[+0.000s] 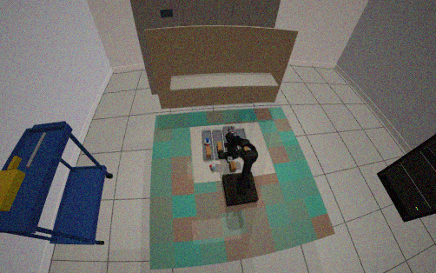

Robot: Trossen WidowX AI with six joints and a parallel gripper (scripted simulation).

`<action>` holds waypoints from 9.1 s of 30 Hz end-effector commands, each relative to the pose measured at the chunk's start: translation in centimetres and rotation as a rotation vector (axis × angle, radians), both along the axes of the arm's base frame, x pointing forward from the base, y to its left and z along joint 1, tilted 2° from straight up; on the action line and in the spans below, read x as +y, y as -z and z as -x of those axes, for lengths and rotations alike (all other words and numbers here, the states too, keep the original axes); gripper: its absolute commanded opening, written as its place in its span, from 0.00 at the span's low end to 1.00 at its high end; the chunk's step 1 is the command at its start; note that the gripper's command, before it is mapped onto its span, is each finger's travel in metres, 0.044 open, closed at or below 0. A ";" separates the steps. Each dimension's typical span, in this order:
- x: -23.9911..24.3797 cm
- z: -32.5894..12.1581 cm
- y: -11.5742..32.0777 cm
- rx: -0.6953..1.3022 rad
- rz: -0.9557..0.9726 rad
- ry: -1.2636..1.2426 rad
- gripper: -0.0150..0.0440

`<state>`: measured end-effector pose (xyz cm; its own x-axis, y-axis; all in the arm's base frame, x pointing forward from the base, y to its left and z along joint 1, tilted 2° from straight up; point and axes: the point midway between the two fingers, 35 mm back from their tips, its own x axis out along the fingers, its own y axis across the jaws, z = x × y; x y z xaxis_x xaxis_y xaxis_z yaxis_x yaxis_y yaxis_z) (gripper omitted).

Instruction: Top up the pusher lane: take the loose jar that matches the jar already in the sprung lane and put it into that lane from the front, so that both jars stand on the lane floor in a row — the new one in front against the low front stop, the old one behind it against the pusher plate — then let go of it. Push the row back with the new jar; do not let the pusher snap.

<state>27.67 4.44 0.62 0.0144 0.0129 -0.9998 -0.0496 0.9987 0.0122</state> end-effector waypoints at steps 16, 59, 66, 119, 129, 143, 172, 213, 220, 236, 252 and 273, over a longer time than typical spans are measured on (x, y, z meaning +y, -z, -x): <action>2.3 0.7 -4.4 0.040 -0.009 -0.010 0.25; -1.0 -0.5 -3.2 -0.007 0.034 0.042 0.25; -1.0 -0.7 -3.2 -0.007 0.034 0.042 0.25; -1.0 -2.9 -3.2 -0.009 0.034 0.042 0.25; -1.0 -3.3 -3.2 -0.010 0.034 0.042 0.25; -1.0 -3.9 -3.2 -0.010 0.034 0.042 0.25; -1.0 -5.1 -3.4 -0.011 0.034 0.042 0.25; -1.0 -6.1 -3.7 -0.012 0.034 0.042 0.25; -1.0 -6.1 -3.7 -0.012 0.034 0.042 0.25; -1.0 -6.2 -3.7 -0.013 0.034 0.042 0.25; -1.0 -6.5 -3.7 -0.013 0.034 0.042 0.25; -1.0 -6.6 -3.3 -0.013 0.034 0.042 0.25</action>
<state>33.71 3.47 3.96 0.0071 -0.0197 -0.9998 -0.0043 0.9998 -0.0197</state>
